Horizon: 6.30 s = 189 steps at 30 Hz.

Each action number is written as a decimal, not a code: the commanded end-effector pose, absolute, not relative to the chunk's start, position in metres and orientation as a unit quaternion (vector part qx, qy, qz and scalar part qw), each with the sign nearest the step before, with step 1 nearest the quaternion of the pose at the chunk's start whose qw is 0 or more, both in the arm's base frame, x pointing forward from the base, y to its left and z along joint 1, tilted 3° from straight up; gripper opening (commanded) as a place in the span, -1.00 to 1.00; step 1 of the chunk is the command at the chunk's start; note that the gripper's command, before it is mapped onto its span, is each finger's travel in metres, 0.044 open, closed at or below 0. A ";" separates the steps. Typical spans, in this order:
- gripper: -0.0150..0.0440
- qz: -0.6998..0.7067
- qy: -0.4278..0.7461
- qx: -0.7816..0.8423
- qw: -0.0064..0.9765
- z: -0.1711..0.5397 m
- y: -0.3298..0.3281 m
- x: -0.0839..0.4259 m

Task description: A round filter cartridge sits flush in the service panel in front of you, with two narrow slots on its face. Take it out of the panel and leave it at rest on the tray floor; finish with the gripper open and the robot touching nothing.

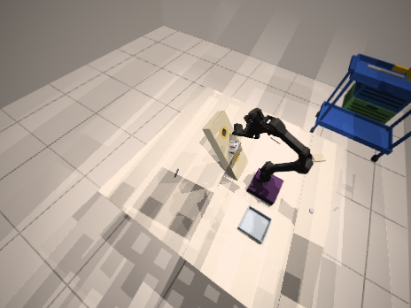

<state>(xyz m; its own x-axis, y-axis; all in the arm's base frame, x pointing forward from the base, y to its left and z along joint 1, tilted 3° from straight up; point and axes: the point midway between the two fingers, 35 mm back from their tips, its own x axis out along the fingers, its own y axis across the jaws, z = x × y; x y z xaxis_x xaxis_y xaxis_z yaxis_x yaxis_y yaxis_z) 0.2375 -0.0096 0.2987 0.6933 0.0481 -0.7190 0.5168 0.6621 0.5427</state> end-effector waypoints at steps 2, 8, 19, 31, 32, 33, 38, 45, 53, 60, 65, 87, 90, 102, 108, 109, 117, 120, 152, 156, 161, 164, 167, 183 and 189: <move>0.54 0.017 0.480 0.013 0.877 0.246 -0.012 0.218; 0.54 0.018 0.481 0.011 0.877 0.246 -0.012 0.218; 0.54 0.018 0.481 0.011 0.877 0.241 -0.012 0.222; 0.54 0.018 0.480 0.011 0.877 0.225 -0.011 0.233; 0.54 0.018 0.480 0.011 0.877 0.224 -0.011 0.234; 0.54 0.018 0.480 0.011 0.877 0.223 -0.011 0.234; 0.54 0.018 0.480 0.011 0.877 0.216 -0.010 0.239; 0.54 0.018 0.480 0.011 0.877 0.206 -0.010 0.244; 0.23 0.021 0.480 0.010 0.877 0.207 -0.009 0.243; -0.06 0.021 0.480 0.010 0.877 0.207 -0.009 0.243; -0.49 0.021 0.480 0.010 0.877 0.215 -0.009 0.248; -0.49 0.020 0.481 0.009 0.877 0.280 -0.013 0.231; -0.49 0.020 0.481 0.009 0.877 0.291 -0.014 0.223; -0.49 0.021 0.486 0.010 0.874 0.304 -0.001 0.215; -0.49 0.021 0.489 0.011 0.872 0.302 0.014 0.217; -0.49 0.021 0.489 0.011 0.872 0.301 0.016 0.217; -0.49 0.021 0.490 0.012 0.872 0.299 0.036 0.219; -0.49 0.021 0.489 0.012 0.872 0.299 0.044 0.219; -0.49 0.250 0.463 -0.125 0.841 0.278 0.151 0.185; -0.49 0.291 0.454 -0.149 0.828 0.275 0.167 0.174; -0.49 0.342 0.442 -0.180 0.810 0.270 0.185 0.159; -0.49 0.373 0.433 -0.197 0.797 0.268 0.196 0.149; -0.49 0.402 0.423 -0.215 0.783 0.265 0.205 0.138; -0.49 0.496 0.386 -0.269 0.730 0.254 0.233 0.098; -0.49 0.530 0.372 -0.289 0.705 0.234 0.249 0.076</move>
<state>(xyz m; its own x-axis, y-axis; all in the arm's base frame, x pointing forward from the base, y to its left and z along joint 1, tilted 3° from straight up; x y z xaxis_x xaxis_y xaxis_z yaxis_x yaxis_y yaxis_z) 0.0874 0.2414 0.2428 0.1852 0.5217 -0.8328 -0.9468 0.3216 -0.0091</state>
